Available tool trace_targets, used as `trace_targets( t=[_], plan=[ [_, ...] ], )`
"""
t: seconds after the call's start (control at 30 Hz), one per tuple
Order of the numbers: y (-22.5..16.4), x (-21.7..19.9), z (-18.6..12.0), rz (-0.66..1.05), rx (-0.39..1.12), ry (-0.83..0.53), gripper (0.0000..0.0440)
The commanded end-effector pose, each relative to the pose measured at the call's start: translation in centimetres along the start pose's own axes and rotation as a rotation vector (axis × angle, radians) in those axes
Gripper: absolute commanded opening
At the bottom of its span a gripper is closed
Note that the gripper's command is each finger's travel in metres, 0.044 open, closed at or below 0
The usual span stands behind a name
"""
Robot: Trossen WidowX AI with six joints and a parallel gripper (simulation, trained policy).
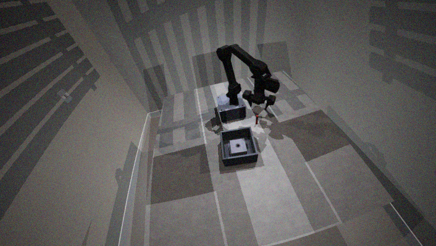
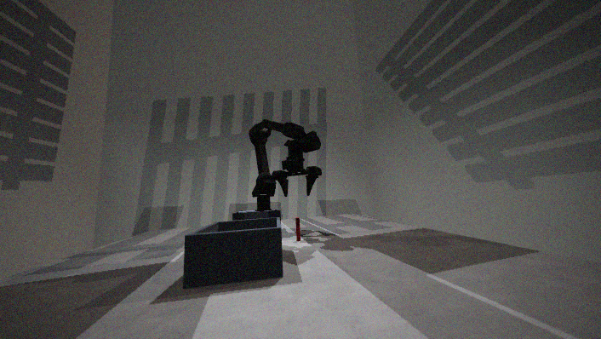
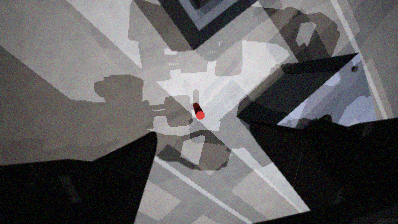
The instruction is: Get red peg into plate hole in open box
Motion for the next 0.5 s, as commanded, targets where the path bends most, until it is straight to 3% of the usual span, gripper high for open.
trace_targets(
  t=[0.0,0.47],
  plan=[
    [-0.1,-0.5,1.2,0.047,0.004,-0.072,0.044],
    [-0.6,-0.7,5.1,0.137,0.023,-0.203,0.044]
  ],
)
Point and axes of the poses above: the point midway between the two fingers, 35 mm back from their tips, its own z axis out along the fingers, its own x axis across the jaws, y = z × x, the point moved 5 cm from there along -z, back along the fingers, and after that the axes turned 11 degrees about z, right-handed, at the moved point
